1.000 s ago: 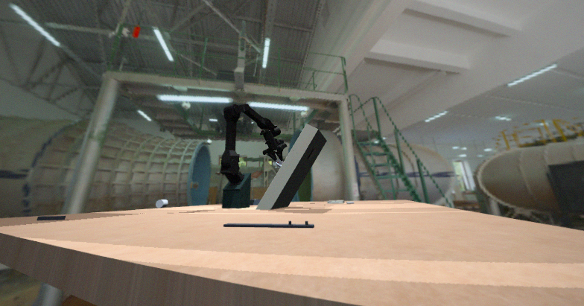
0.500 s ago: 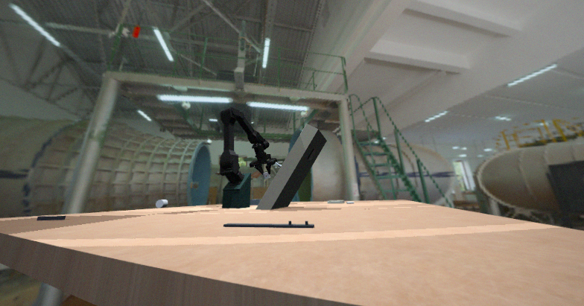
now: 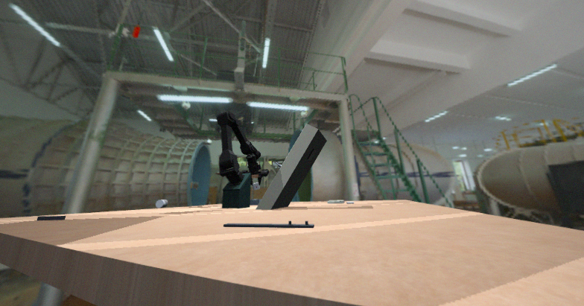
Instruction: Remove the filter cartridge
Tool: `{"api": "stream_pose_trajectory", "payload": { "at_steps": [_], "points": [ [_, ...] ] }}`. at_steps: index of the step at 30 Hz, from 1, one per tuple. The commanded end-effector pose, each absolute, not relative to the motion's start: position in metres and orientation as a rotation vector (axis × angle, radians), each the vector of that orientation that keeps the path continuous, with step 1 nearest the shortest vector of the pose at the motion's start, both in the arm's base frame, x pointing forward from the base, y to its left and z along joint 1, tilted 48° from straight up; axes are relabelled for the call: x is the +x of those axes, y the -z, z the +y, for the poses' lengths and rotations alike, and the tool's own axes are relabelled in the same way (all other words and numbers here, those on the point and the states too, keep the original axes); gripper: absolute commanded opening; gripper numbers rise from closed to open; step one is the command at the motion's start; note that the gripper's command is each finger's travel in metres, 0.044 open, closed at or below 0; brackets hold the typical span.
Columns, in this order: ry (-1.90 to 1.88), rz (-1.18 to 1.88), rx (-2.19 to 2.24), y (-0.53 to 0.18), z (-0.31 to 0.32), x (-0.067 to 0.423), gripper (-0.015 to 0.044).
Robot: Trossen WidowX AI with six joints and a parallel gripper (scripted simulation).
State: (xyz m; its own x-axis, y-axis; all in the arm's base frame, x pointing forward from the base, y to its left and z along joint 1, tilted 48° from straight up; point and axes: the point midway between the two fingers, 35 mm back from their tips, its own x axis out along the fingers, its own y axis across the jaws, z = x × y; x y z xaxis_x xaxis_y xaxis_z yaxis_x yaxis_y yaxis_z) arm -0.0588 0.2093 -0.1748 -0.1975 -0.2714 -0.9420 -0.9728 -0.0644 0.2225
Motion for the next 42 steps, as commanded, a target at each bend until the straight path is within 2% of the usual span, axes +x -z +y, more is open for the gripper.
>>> {"api": "stream_pose_trajectory", "payload": {
  "at_steps": [1,19,36,42],
  "points": [
    [-1.317,1.527,-1.369,0.183,0.203,-0.063,0.0],
    [-1.318,1.53,-1.369,0.229,0.152,-0.07,0.0],
    [-1.314,1.529,-1.379,0.226,0.153,-0.069,0.044],
    [-1.312,1.528,-1.379,0.205,0.18,-0.066,0.044]
  ]
}}
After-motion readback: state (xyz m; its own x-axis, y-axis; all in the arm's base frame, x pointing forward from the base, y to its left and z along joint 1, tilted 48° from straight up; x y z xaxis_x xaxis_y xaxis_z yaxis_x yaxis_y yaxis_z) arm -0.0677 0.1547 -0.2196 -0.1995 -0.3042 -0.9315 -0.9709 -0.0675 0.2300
